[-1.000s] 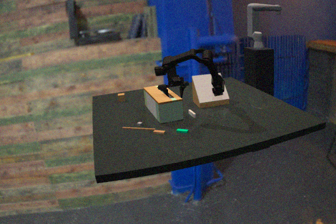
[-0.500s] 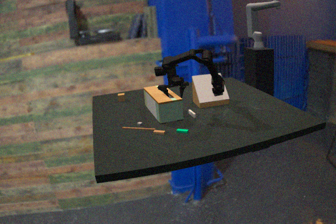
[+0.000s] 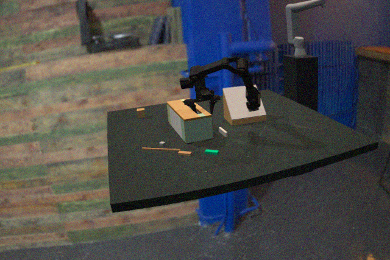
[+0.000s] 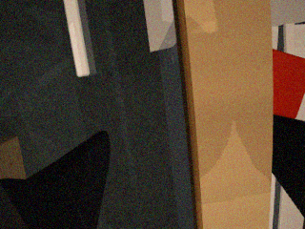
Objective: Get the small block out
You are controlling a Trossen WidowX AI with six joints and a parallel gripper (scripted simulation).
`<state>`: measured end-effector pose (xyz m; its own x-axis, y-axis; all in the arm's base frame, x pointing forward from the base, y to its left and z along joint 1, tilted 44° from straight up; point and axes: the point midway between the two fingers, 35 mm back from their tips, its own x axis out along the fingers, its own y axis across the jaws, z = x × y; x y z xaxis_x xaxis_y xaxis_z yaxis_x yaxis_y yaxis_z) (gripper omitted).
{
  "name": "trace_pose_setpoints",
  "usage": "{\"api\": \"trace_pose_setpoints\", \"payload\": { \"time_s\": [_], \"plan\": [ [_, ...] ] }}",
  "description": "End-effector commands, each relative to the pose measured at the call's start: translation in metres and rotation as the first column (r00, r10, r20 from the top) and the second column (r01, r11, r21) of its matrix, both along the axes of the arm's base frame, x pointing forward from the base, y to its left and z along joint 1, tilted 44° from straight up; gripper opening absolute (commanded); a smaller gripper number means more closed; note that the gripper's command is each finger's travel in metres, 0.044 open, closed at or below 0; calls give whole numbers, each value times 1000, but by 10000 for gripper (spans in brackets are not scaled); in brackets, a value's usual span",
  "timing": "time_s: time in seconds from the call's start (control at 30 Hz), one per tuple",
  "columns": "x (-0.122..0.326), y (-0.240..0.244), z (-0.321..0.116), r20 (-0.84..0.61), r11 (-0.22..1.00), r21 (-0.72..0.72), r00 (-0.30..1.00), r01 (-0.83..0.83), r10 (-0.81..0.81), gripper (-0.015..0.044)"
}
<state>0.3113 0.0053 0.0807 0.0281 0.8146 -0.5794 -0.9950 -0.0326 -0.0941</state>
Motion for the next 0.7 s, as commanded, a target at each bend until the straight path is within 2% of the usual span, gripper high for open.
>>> {"api": "trace_pose_setpoints", "payload": {
  "time_s": [0.0,0.67],
  "plan": [
    [0,4,5,3,1000,4,1000,4,-4,400],
    [-3,31,30,3,1000,6,1000,4,-4,400]
  ]
}}
